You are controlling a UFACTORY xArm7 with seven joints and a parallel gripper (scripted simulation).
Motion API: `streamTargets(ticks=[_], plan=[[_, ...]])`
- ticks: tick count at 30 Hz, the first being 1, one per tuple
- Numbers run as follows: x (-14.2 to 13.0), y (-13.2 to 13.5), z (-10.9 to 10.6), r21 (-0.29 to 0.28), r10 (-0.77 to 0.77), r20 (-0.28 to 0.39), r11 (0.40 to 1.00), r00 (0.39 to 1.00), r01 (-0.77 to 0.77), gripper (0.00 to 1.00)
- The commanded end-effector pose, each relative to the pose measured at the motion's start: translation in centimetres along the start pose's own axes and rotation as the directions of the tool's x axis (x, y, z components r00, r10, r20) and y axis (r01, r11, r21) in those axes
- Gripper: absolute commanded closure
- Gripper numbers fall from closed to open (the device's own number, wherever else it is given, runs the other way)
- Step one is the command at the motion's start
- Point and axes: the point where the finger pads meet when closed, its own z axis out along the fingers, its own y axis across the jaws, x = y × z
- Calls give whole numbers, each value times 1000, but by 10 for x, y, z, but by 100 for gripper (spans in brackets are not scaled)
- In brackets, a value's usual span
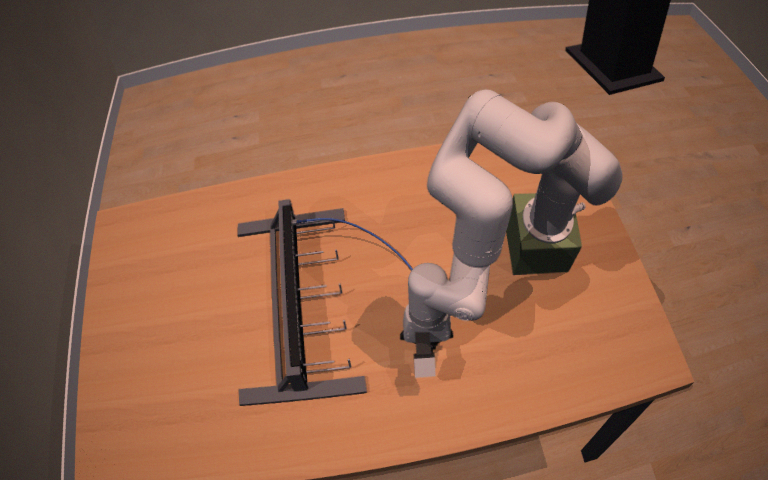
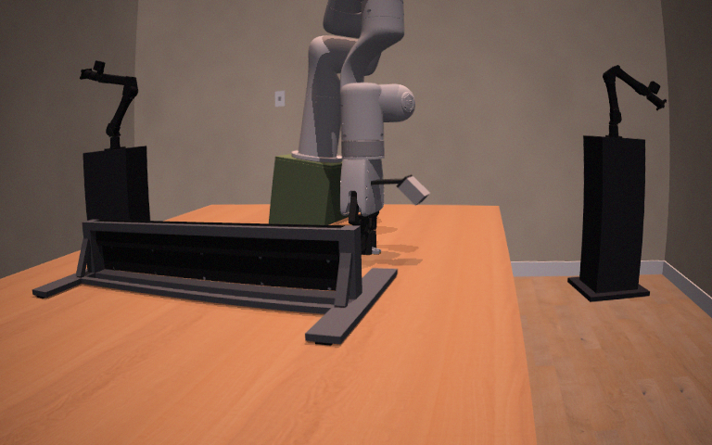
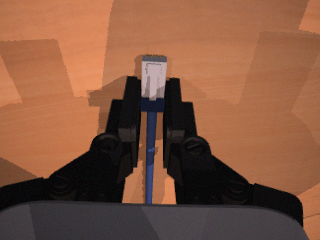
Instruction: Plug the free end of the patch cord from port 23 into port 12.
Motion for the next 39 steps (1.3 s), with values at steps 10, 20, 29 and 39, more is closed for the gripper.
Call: streamTargets(ticks=[10,20,29,39], plan=[[0,-1,0,1,-1,0,1000,1000,1,100],[0,-1,0,1,-1,0,1000,1000,1,100],[0,-1,-6,1,-1,0,1000,1000,1,100],[0,-1,-17,1,-1,0,1000,1000,1,100]])
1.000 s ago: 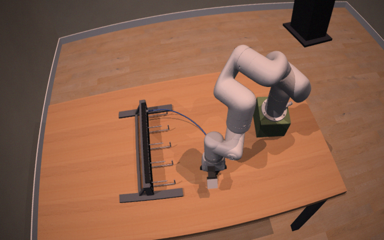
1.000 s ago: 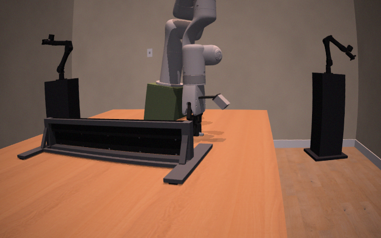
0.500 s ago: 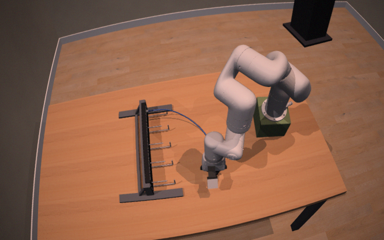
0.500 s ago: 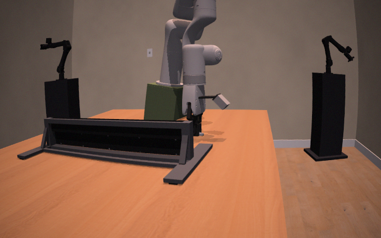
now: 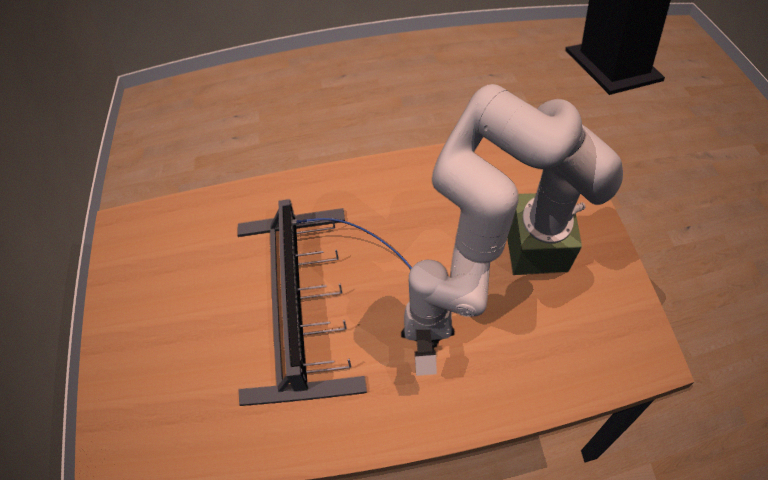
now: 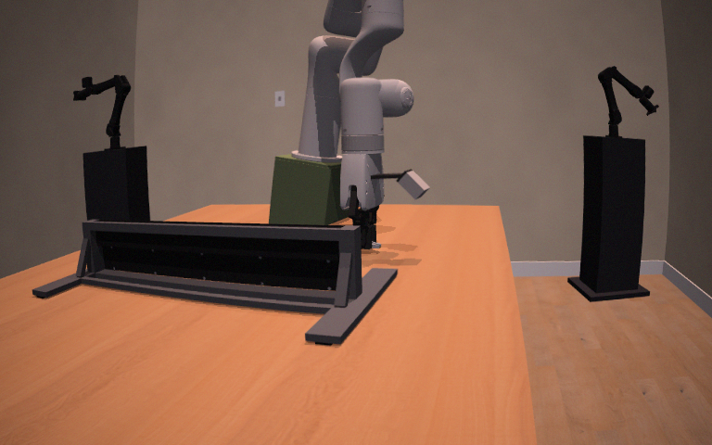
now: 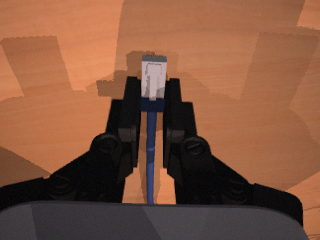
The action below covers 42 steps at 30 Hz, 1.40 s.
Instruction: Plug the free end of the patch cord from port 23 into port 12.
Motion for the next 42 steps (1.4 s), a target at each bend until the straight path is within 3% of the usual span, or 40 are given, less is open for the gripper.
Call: streamTargets(ticks=[1,24,42], plan=[[1,2,-10,-5,0,-1,1000,1000,0,100],[1,2,-44,-5,0,-1,1000,1000,0,100],[1,2,-50,-5,0,-1,1000,1000,0,100]])
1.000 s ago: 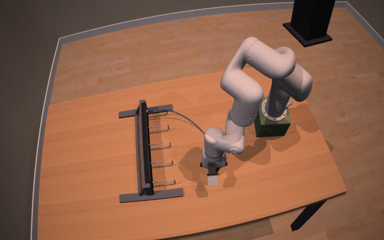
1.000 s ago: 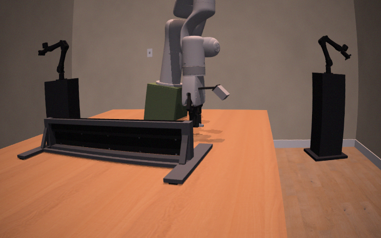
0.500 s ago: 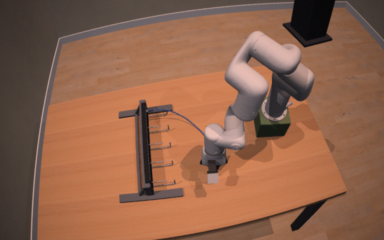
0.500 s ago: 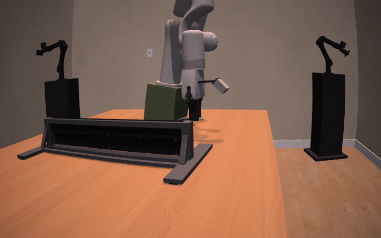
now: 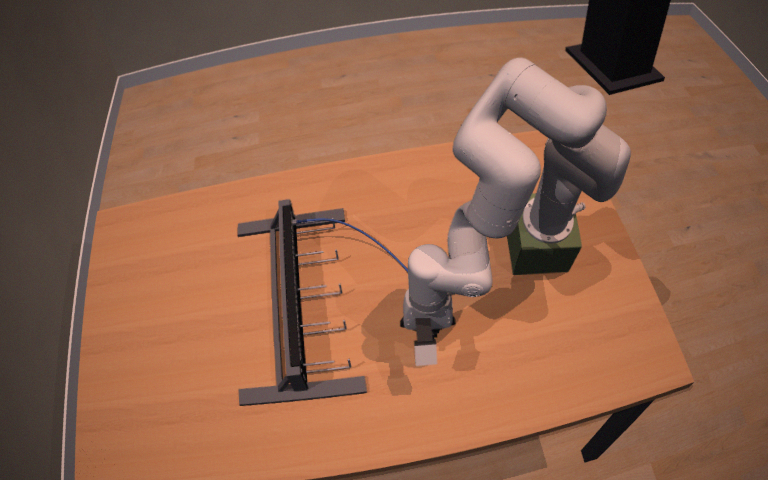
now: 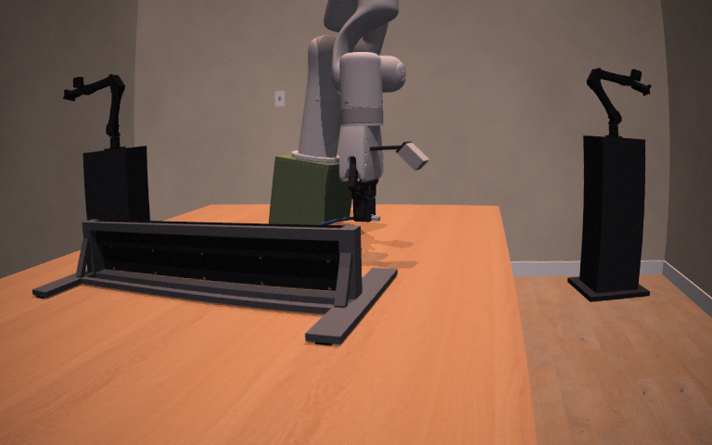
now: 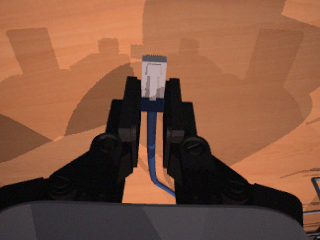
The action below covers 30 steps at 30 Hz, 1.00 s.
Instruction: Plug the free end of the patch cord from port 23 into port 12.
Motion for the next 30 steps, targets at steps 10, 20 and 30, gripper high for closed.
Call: streamTargets(ticks=[10,20,30], plan=[[1,2,-2,-4,0,-2,1000,1000,0,100],[1,2,-2,-4,2,-2,1000,1000,-2,100],[-4,8,-3,-4,44,-2,999,999,-44,100]])
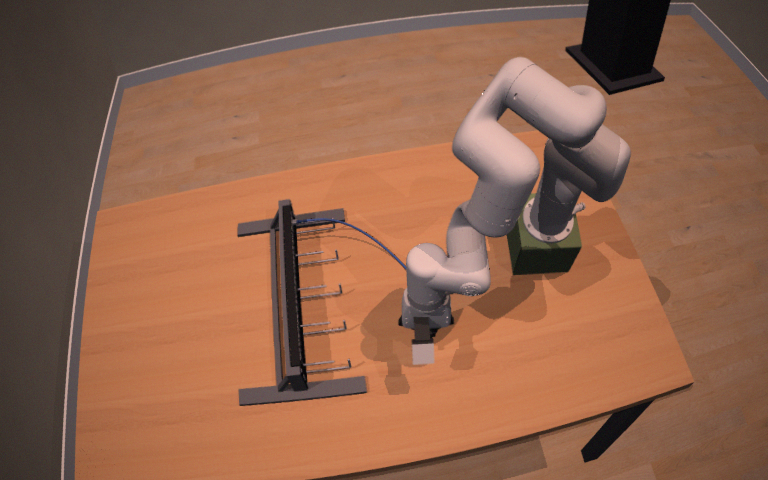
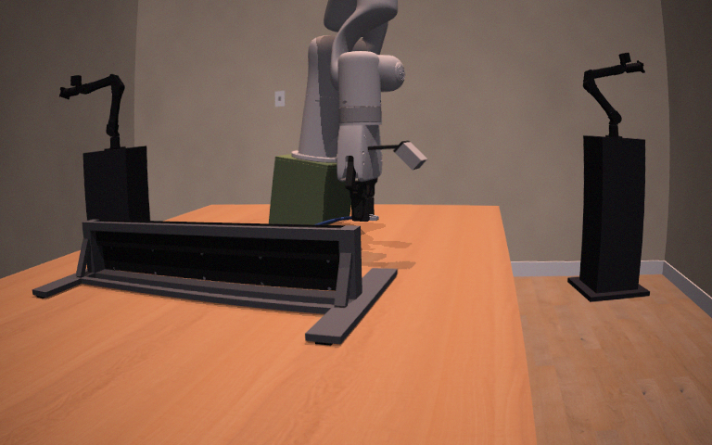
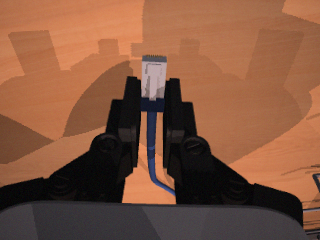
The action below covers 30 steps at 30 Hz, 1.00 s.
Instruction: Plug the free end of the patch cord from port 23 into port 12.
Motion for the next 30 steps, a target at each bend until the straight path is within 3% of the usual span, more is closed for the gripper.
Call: streamTargets(ticks=[1,16,30], plan=[[-3,6,-2,-3,32,-2,999,999,-32,100],[-21,31,-7,-3,209,-2,978,978,-209,100],[-46,68,-15,-3,445,-1,896,896,-445,100]])
